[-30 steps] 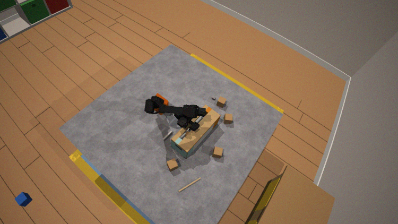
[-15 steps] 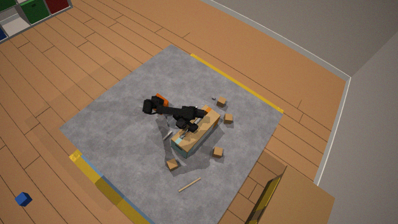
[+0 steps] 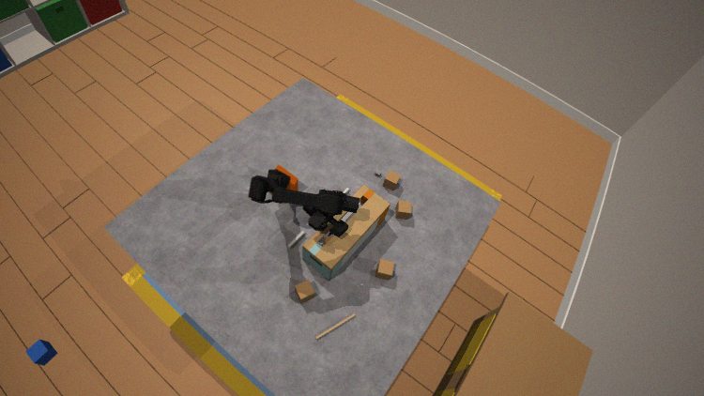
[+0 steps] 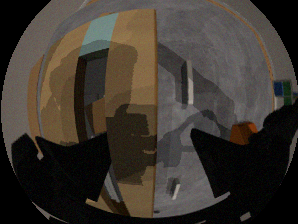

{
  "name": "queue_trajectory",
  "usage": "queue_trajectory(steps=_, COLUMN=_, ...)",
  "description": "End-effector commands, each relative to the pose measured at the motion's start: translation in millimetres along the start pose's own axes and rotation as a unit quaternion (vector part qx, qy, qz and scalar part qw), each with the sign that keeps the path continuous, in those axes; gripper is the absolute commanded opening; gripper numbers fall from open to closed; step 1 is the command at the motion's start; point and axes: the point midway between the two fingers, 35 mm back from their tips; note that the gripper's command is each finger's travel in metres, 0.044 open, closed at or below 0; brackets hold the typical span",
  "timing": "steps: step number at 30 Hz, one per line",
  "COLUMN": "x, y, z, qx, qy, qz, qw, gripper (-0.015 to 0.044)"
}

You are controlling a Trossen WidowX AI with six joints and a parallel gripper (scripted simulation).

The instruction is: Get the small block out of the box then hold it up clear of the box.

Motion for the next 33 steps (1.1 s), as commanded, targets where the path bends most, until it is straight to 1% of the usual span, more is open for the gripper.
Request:
queue_trajectory(steps=1, x=-3, y=5, z=0, qx=0.001, qy=-0.001, qz=-0.003, qw=1.000, gripper=0.0400)
queue_trajectory(steps=33, x=-9, y=37, z=-2, qx=0.001, qy=-0.001, qz=-0.004, qw=1.000, gripper=0.0400)
Point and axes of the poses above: the point midway between the two fingers, 35 mm back from their tips, its own x axis back along the fingers, its own z axis across the jaws, y = z × x, and after that the axes turned 3 degrees about x, right-handed
